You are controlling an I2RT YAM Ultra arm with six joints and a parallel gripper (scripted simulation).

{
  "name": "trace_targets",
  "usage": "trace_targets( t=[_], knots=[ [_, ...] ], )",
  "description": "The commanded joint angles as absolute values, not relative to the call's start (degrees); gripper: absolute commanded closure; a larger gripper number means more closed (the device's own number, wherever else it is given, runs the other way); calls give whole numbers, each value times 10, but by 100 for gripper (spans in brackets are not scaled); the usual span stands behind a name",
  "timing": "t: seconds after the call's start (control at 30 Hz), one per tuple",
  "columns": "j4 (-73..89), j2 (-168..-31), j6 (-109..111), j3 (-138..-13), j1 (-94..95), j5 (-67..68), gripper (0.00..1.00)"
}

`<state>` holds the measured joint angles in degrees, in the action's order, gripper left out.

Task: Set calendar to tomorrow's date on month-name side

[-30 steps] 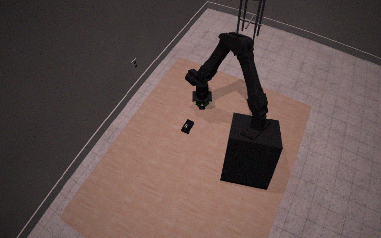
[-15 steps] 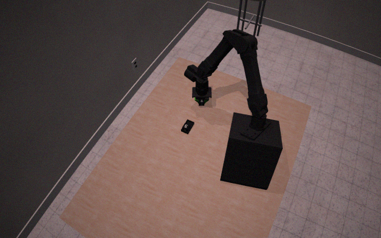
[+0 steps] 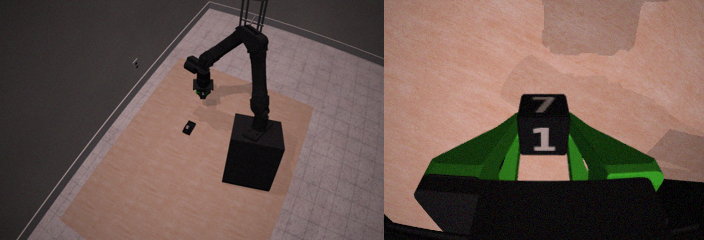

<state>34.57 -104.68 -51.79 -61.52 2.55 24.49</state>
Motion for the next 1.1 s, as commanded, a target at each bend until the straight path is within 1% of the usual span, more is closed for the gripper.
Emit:
trace_targets(
  t=[0.0, 0.3, 0.57, 0.67, 1.07],
  knots=[
    [361, -1042, -523, -618, 29, 248, 74],
    [361, -1043, -516, -618, 31, 248, 74],
    [363, -1050, -435, -621, 45, 250, 74],
    [365, -1058, -351, -623, 60, 251, 74],
    [370, -1079, -129, -630, 99, 255, 74]
  ],
)
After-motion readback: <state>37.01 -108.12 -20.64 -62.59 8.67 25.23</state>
